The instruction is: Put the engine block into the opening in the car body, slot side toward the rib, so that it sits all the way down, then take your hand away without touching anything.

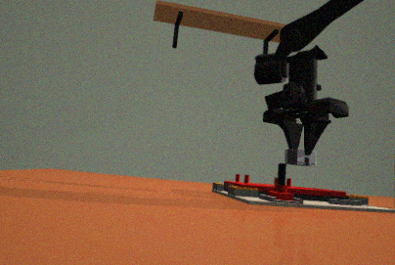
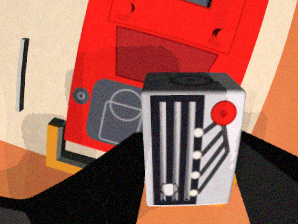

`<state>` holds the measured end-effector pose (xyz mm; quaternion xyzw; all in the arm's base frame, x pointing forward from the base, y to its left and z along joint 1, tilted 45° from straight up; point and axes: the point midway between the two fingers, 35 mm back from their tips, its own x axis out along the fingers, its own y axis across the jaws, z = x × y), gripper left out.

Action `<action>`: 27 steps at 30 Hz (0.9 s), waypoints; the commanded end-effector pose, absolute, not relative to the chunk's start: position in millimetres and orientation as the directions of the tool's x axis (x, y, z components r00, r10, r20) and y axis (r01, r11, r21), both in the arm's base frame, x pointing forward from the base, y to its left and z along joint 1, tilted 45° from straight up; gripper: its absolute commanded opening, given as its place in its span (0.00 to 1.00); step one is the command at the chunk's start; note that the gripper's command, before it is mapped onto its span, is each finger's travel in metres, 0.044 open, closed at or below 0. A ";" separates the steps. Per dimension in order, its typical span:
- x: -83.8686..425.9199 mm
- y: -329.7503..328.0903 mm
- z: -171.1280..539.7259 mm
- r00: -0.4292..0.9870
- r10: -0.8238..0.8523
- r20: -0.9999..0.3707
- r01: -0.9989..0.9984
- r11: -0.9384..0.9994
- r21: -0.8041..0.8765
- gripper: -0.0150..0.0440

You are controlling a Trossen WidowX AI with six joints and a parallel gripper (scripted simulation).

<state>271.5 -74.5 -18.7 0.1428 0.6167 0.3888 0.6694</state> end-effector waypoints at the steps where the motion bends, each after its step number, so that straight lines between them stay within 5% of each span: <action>1: 274.4 -86.8 -9.6 -0.060 0.692 -0.719 -0.349 0.660 0.665 0.25; 27: 277.4 -128.3 36.9 -0.063 0.692 -0.719 -0.342 0.661 0.667 0.25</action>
